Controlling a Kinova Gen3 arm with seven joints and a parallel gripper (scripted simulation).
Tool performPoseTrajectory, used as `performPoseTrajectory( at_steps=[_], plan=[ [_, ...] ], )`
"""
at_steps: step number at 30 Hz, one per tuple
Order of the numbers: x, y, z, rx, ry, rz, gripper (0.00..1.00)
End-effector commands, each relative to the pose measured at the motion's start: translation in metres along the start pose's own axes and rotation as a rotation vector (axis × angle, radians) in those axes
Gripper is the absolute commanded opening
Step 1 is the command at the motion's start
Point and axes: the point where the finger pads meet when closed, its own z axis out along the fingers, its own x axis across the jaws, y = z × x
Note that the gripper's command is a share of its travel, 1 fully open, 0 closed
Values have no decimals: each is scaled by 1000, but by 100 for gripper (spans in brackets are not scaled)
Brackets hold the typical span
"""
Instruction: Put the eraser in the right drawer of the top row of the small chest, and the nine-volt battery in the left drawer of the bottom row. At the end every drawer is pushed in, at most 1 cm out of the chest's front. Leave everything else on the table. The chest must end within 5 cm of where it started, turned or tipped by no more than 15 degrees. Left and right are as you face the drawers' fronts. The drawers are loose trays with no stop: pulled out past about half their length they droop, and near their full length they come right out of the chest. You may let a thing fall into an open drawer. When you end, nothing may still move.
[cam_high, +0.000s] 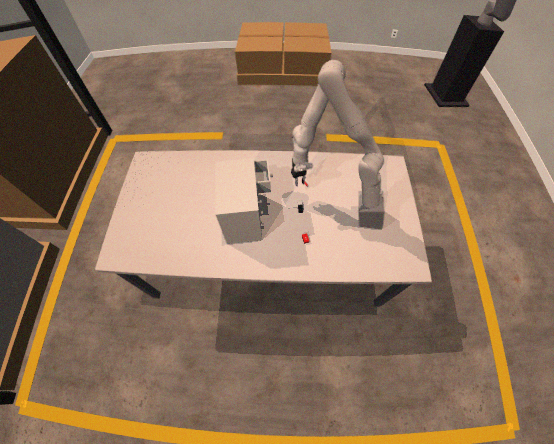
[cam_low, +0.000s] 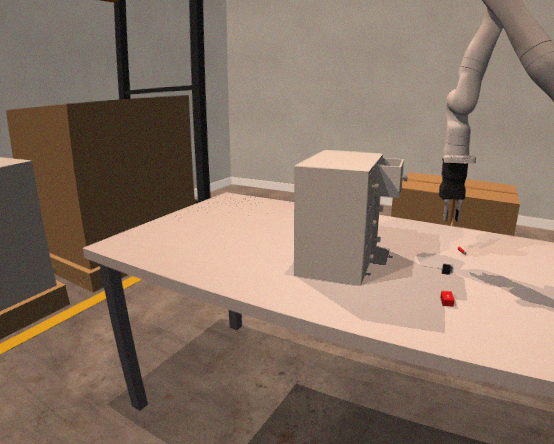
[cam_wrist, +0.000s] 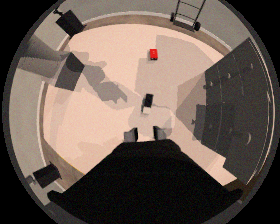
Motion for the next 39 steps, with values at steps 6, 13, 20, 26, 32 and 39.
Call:
performPoseTrajectory(
  at_steps=[6,13,20,26,32,39],
  plan=[
    [8,-28,22,13,3,64,67],
    [10,-43,36,29,7,148,67],
    [11,-52,43,40,8,195,67],
    [12,-61,49,51,7,235,67],
    [12,-66,53,58,7,259,67],
    [13,-70,54,64,7,267,67]
  ],
)
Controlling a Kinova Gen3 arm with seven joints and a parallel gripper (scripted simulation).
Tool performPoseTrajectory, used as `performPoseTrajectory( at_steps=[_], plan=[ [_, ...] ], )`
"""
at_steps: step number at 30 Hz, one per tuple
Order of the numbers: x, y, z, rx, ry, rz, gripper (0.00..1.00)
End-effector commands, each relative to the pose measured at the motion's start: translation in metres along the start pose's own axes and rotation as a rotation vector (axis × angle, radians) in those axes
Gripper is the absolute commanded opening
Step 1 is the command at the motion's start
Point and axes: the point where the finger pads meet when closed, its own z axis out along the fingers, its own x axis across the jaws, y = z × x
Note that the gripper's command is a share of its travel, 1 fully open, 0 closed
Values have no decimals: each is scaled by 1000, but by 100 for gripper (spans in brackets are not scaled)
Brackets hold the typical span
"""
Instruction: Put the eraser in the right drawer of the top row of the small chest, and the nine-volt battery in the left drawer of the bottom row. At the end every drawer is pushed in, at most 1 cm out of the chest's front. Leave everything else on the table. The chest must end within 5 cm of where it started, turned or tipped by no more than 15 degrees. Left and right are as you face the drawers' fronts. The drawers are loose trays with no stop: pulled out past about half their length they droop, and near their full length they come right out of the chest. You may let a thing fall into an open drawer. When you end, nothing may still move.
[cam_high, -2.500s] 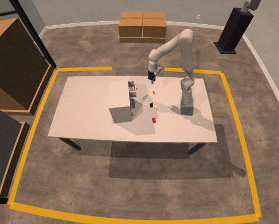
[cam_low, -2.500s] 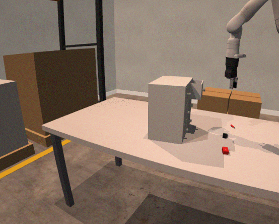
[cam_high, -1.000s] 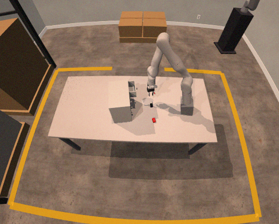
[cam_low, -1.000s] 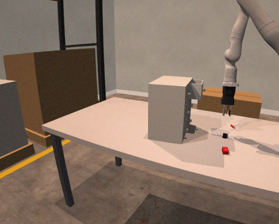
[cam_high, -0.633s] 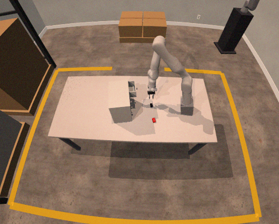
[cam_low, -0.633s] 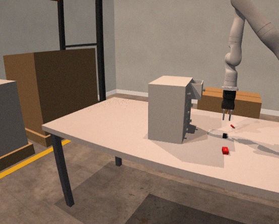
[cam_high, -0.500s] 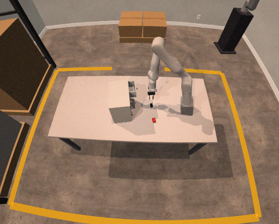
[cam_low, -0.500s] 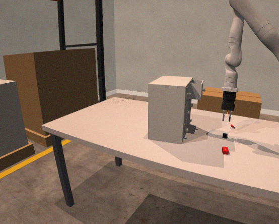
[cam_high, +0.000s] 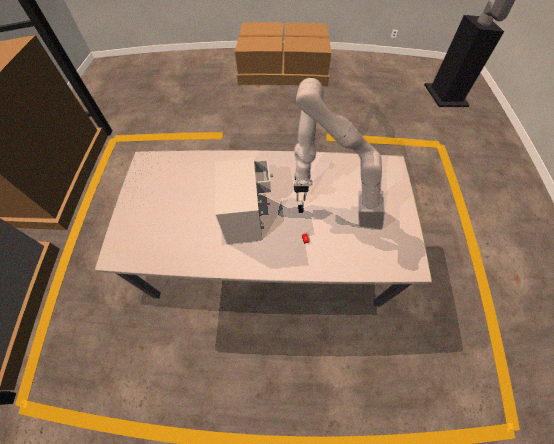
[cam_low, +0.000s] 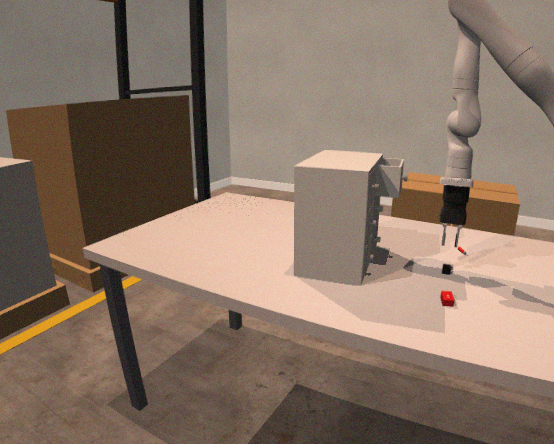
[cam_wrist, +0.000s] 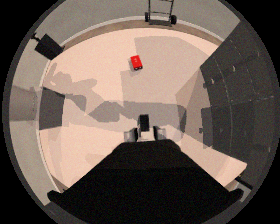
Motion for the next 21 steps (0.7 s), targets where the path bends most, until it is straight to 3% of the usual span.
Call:
performPoseTrajectory(
  at_steps=[1,9,10,21],
  plan=[
    [-1,-6,2,7,0,8,67],
    [-2,-5,2,6,-2,15,67],
    [-2,-5,2,6,-2,15,75],
    [-2,-5,2,6,-2,15,75]
  ],
)
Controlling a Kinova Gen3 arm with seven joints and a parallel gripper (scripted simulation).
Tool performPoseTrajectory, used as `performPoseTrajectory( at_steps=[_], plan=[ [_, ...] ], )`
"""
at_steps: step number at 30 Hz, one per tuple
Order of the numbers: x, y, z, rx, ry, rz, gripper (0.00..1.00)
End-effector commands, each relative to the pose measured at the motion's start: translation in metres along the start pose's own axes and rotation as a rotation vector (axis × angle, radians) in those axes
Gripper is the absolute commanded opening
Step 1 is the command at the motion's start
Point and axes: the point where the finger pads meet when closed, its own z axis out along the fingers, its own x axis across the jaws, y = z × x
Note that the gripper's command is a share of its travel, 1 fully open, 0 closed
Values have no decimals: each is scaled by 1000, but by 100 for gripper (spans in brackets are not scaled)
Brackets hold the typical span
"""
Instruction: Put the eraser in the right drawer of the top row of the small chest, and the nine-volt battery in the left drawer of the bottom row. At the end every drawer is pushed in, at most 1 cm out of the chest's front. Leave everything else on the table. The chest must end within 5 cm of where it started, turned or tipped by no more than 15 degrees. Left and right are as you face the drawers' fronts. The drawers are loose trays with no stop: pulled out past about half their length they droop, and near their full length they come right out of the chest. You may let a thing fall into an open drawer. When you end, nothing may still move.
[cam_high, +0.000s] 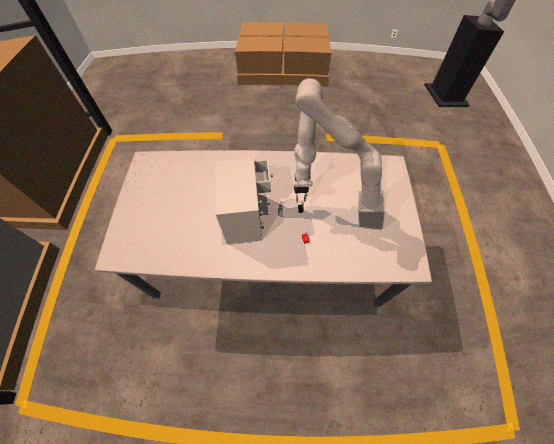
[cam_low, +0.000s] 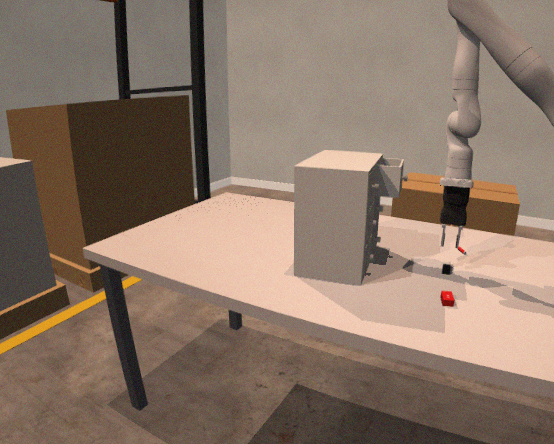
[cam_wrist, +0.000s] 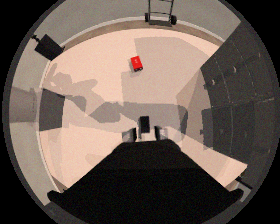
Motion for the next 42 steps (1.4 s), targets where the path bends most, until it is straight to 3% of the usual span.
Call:
performPoseTrajectory(
  at_steps=[1,19,42],
  plan=[
    [-1,-1,1,2,0,13,75],
    [-1,-2,6,3,2,11,75],
    [-2,0,52,-2,-4,14,75]
  ],
)
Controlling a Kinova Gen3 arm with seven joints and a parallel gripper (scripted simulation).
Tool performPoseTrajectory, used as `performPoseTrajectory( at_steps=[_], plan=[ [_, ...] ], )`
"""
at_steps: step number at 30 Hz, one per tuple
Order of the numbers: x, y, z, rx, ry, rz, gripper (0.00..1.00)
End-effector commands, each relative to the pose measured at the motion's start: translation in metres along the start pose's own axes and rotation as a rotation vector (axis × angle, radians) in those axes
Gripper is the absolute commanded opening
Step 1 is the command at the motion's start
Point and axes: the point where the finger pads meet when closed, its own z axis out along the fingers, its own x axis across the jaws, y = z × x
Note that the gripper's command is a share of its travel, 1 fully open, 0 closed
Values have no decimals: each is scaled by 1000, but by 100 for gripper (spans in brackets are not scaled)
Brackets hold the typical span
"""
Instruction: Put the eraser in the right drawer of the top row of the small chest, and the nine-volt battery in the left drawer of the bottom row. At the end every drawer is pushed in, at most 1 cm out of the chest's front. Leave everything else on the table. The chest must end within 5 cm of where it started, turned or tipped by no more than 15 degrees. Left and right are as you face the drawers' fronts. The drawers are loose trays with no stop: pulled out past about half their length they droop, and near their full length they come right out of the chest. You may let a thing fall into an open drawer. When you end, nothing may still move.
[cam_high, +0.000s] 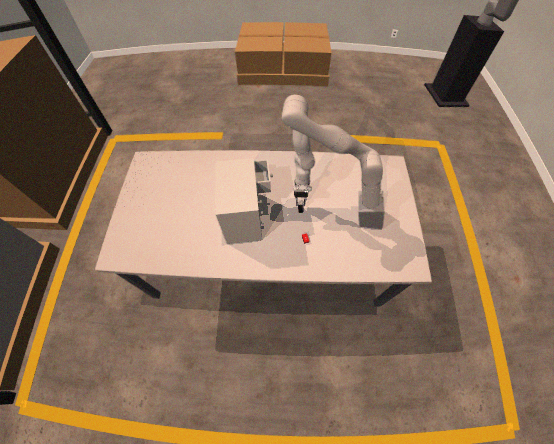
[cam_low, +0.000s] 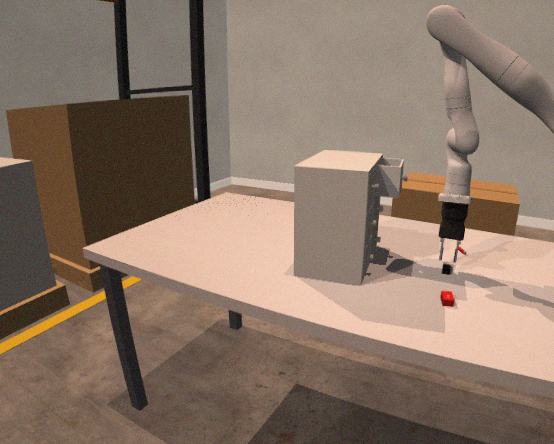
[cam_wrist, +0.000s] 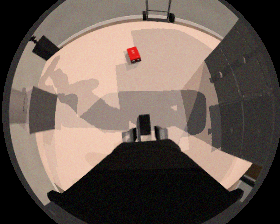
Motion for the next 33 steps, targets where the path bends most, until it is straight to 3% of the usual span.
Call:
performPoseTrajectory(
  at_steps=[1,33],
  plan=[
    [-1,-2,8,1,-5,-8,75],
    [3,-2,8,0,1,-8,75]
  ],
)
